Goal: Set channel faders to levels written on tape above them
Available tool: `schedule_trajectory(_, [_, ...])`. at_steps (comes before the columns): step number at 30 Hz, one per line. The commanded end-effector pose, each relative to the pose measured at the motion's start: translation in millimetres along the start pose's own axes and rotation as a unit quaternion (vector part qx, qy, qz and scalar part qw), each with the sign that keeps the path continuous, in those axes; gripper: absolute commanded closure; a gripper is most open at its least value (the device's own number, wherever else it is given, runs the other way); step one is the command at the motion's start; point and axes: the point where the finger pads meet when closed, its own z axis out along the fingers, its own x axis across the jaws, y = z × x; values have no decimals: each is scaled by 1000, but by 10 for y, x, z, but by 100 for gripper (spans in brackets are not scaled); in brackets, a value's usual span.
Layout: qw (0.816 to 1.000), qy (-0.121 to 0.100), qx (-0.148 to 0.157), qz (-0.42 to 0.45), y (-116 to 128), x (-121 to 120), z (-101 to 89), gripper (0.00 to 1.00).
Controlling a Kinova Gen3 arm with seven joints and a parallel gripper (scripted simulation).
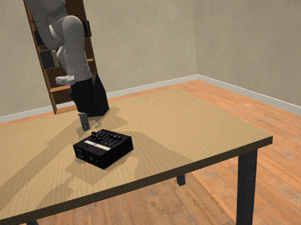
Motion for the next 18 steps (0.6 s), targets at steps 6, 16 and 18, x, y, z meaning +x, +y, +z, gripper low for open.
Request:
schedule_trajectory(6, [1000, 0, 0, 9, 0, 5, -2, 100])
schedule_trajectory(16, [1000, 0, 0, 13, 0, 8, -2, 100])
schedule_trajectory(18, [1000, 0, 0, 13, 0, 8, -2, 100])
